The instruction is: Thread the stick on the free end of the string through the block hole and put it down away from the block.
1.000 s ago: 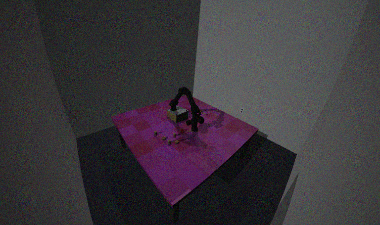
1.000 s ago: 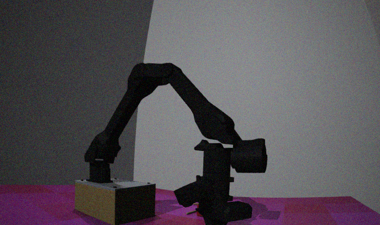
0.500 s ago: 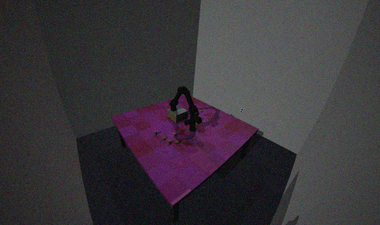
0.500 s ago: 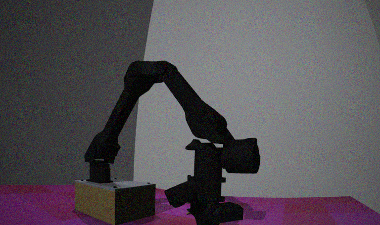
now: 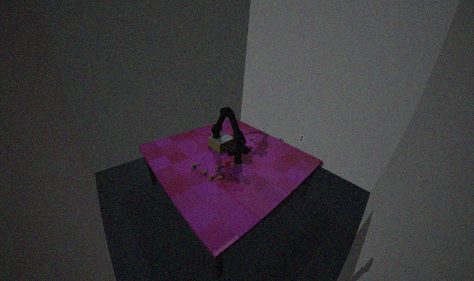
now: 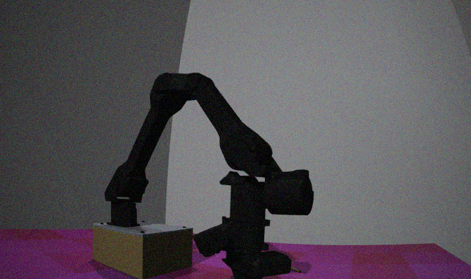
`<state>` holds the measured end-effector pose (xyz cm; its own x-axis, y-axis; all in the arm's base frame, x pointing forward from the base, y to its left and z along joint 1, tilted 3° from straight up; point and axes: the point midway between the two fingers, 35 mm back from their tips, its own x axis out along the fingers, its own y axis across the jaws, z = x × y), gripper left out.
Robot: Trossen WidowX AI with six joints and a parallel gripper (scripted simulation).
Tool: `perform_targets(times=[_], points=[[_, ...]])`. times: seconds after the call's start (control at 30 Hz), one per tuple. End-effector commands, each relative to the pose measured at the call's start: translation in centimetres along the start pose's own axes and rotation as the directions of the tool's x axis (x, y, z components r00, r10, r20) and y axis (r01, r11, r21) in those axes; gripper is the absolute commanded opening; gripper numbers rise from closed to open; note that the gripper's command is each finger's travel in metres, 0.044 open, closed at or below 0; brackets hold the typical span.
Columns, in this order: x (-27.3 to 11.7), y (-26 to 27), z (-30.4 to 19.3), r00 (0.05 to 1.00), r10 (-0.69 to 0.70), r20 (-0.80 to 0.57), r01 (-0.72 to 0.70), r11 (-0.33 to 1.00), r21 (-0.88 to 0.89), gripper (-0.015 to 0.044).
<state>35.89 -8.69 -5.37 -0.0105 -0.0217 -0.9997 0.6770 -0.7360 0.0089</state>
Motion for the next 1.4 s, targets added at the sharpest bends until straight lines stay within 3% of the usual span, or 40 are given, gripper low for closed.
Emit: perform_targets(times=[0.0, 1.37], points=[[-0.4, 0.2, 0.0, 1.0, 0.009, -0.006, -0.009, 1.0, -0.004, 0.0], [-0.4, 0.2, 4.6, 1.0, 0.009, -0.003, -0.009, 1.0, -0.004, 0.0]])
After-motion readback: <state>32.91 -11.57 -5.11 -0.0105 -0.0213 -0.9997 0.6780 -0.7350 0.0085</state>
